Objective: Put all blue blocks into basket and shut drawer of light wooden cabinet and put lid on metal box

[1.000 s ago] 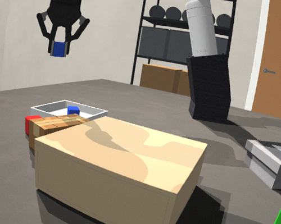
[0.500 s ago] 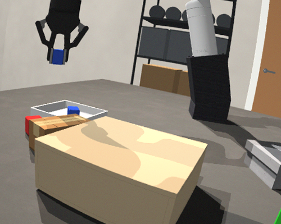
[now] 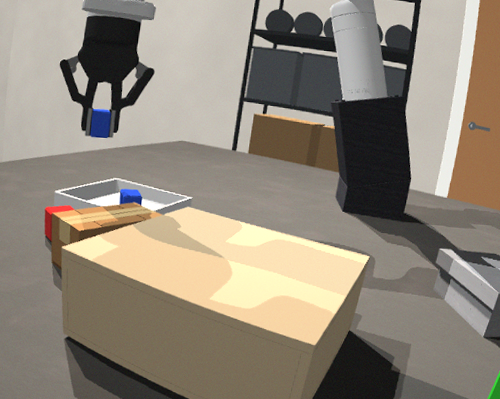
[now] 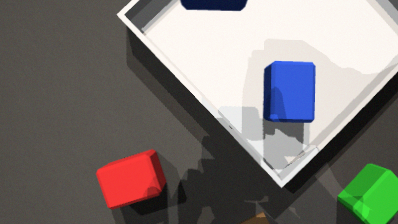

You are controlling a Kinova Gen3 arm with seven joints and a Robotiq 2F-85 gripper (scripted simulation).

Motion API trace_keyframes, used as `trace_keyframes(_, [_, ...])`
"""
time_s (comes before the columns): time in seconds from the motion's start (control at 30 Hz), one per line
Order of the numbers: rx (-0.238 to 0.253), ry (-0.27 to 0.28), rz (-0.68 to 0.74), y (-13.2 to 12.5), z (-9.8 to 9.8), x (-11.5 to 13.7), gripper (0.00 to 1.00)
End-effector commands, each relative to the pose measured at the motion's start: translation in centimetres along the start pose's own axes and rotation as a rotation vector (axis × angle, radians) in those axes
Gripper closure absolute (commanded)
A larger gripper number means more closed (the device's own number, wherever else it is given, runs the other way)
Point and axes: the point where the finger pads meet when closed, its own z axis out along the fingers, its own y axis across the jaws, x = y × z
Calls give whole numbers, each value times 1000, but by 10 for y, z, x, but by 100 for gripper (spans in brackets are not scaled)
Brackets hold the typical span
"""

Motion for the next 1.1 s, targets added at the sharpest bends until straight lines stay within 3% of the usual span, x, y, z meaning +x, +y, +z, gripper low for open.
trace_keyframes(0.0, [-2,1,0,1,1,0,90])
trace_keyframes(1.07, [-2,1,0,1,72,1,90])
